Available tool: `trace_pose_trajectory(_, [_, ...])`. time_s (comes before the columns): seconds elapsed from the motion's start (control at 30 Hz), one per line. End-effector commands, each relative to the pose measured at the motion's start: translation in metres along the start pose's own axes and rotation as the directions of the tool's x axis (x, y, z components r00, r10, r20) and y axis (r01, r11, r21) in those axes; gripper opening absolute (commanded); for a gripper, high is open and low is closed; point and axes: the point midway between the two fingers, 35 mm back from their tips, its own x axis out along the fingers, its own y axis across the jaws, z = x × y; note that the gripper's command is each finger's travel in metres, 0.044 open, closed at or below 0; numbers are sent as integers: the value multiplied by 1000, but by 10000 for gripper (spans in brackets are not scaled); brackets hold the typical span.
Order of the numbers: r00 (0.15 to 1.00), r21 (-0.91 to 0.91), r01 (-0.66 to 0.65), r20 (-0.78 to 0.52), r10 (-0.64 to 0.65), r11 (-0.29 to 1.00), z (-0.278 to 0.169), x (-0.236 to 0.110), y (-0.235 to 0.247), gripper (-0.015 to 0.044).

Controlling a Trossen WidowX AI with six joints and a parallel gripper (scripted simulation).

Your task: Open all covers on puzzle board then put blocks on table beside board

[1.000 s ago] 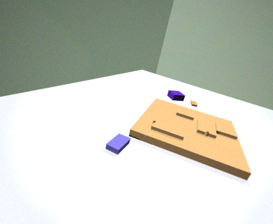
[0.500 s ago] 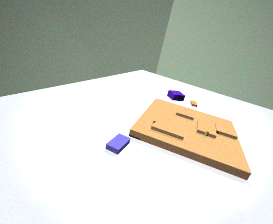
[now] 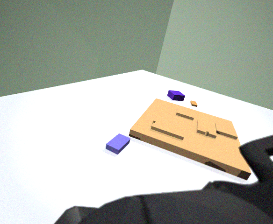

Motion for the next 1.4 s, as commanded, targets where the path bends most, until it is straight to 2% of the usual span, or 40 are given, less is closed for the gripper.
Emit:
trace_pose_trajectory(0.0, [999,0,35,-25,-35,999,-6,-2,-21,0])
trace_pose_trajectory(0.73, [964,24,207,-177,-199,978,-48,-27,-133,0])
trace_pose_trajectory(1.37, [903,54,308,-332,-274,950,-100,-64,-214,0])
